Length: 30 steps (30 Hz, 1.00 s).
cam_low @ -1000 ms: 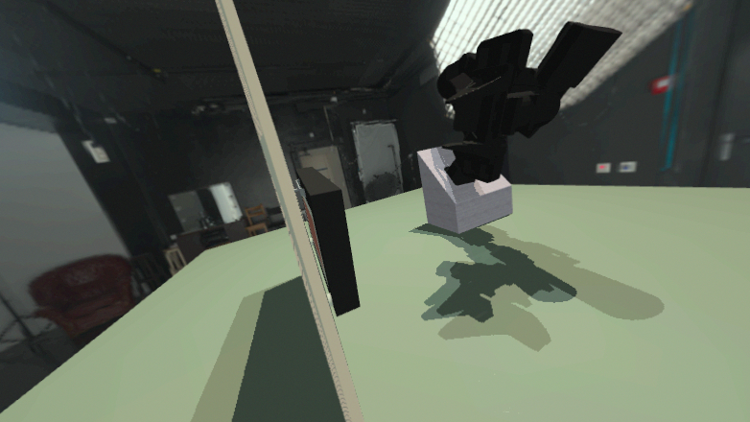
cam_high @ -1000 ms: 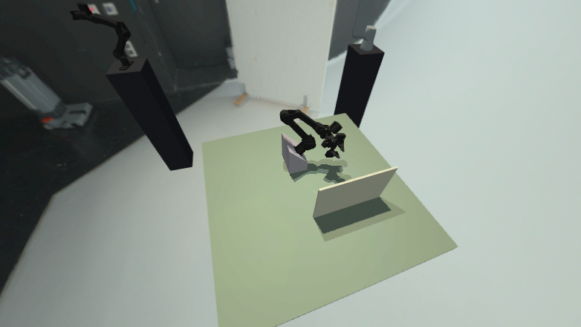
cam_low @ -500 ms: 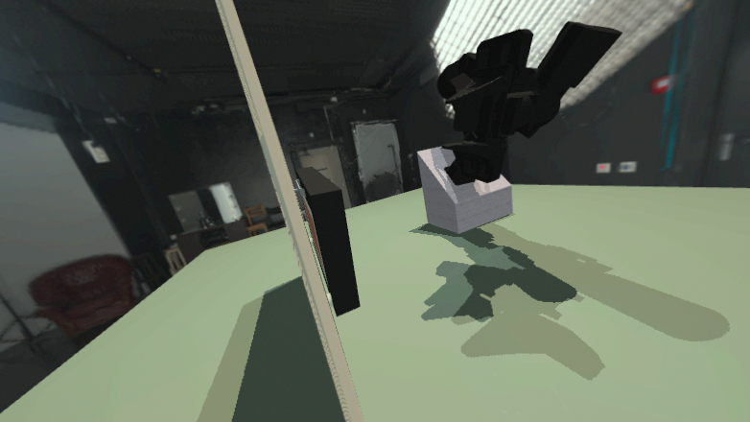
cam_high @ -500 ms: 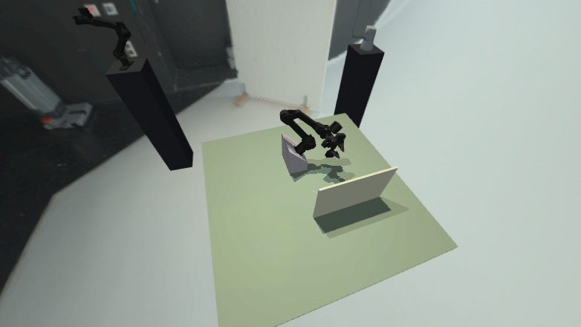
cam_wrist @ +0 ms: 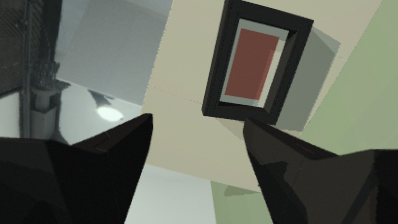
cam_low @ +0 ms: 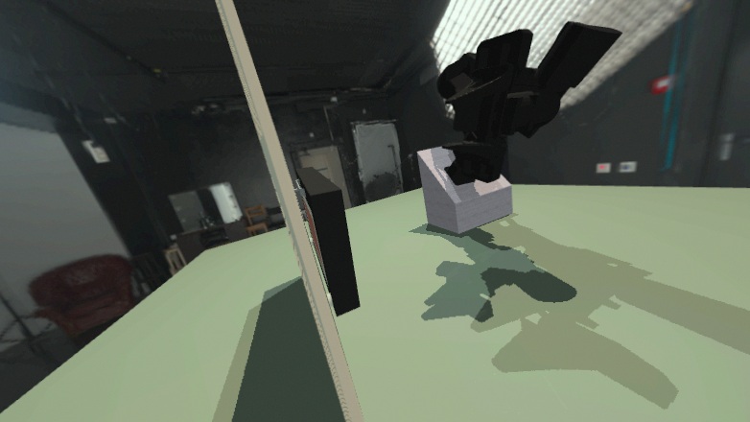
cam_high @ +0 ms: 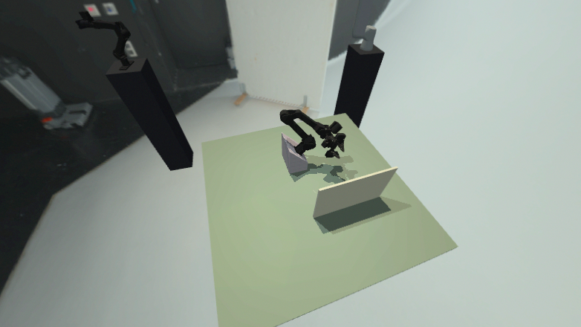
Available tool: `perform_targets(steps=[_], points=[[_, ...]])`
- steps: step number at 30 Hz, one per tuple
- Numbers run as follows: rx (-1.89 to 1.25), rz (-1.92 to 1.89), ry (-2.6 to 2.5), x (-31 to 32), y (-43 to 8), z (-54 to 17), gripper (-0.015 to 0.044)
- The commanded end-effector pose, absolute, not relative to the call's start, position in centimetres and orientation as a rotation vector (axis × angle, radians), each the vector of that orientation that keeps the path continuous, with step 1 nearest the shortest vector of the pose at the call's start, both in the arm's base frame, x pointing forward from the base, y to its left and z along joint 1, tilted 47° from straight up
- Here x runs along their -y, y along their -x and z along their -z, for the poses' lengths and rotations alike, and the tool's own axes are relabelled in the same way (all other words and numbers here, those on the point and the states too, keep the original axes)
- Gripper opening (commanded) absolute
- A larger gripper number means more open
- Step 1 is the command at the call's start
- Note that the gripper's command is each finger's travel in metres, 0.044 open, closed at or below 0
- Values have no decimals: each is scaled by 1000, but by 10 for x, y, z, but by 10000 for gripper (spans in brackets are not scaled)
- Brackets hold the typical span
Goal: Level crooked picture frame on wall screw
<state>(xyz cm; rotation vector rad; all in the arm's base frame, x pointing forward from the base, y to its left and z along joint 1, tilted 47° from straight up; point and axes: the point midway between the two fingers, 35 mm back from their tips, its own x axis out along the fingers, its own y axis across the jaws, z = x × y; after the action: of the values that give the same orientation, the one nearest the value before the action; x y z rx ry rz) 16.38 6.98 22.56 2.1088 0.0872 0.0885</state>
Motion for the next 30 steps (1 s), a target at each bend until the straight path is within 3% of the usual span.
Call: perform_targets(steps=[1,8,20,30], points=[[-80,-84,-2107,-69,-164,-226,260],[-85,-91,-2122,-77,-170,-225,260],[-84,-88,-2226,-97,-234,-194,260],[-84,-88,-2228,-97,-234,-194,260]])
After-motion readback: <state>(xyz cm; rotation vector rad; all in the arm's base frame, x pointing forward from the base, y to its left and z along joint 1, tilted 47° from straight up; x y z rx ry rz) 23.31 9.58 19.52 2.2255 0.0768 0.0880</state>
